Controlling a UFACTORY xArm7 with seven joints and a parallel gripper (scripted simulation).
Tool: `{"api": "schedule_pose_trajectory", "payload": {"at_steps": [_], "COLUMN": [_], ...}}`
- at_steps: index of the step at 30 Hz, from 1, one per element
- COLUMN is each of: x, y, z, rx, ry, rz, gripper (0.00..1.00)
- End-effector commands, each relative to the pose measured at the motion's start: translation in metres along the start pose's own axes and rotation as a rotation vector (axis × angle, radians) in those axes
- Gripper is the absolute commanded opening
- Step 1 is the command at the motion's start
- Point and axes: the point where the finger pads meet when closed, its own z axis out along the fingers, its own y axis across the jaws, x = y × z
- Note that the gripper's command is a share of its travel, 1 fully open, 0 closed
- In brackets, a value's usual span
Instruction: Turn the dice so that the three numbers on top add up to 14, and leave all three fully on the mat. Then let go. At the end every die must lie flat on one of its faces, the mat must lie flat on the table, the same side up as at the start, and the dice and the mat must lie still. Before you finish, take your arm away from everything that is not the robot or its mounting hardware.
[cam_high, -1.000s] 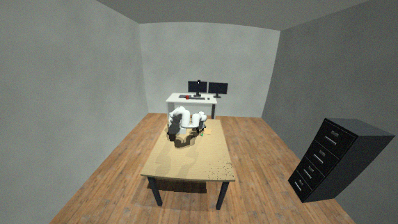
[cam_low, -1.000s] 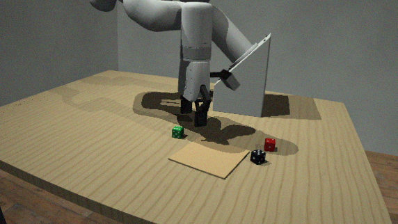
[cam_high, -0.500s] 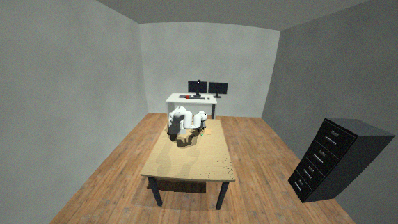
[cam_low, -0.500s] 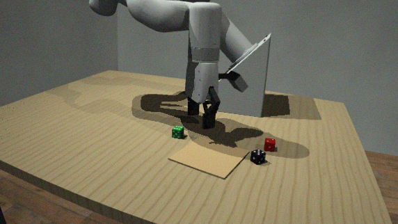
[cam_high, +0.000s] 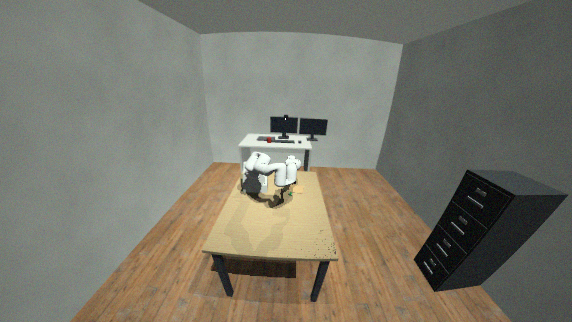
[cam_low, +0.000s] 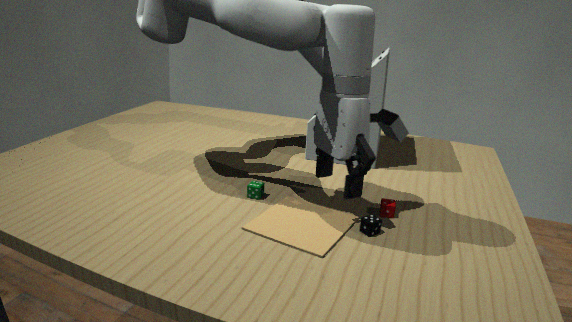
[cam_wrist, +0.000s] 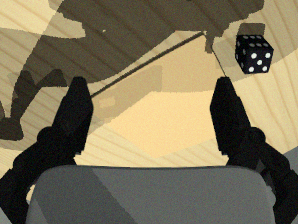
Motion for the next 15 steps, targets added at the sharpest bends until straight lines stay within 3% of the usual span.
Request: {"api": "schedule_pose_trajectory", "payload": {"at_steps": [1,8,15], "x": [0.020,0.045,0.052], "y": [0.038,0.076,0.088], "z": [0.001,0.001,0.001], "rx": [0.005,0.005,0.005], "ry": [-0.006,-0.006,-0.006], "rz": [0.003,0.003,0.003], "gripper": [1.00,1.00,1.00]}}
